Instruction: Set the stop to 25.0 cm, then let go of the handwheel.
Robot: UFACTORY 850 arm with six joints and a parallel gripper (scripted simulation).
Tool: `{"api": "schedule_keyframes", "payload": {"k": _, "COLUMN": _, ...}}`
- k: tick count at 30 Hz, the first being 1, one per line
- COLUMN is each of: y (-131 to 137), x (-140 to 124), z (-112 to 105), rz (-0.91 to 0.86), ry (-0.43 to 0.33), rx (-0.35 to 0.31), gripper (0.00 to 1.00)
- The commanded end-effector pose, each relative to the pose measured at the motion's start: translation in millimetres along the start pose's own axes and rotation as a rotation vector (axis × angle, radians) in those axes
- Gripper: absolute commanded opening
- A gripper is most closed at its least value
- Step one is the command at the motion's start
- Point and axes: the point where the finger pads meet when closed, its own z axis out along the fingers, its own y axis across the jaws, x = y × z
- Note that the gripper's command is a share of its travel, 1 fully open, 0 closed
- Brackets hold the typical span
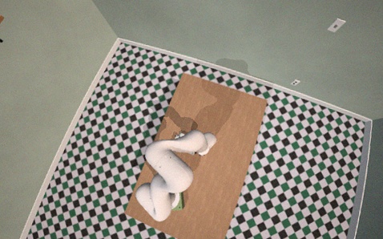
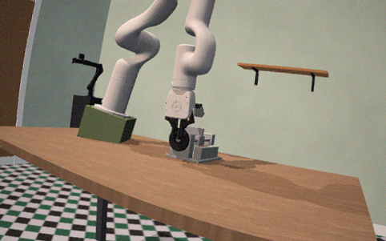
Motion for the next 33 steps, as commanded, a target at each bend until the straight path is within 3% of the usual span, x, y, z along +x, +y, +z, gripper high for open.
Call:
{"api": "schedule_keyframes", "payload": {"k": 1, "y": 10, "x": 0, "z": 12, "rz": 0.001, "ry": 0.007, "rx": 0.017, "gripper": 0.06}}
{"api": "schedule_keyframes", "payload": {"k": 14, "y": 10, "x": 0, "z": 36, "rz": 0.001, "ry": 0.007, "rx": 0.017, "gripper": 0.06}}
{"api": "schedule_keyframes", "payload": {"k": 33, "y": -5, "x": 0, "z": 52, "rz": 0.001, "ry": 0.007, "rx": 0.017, "gripper": 0.06}}
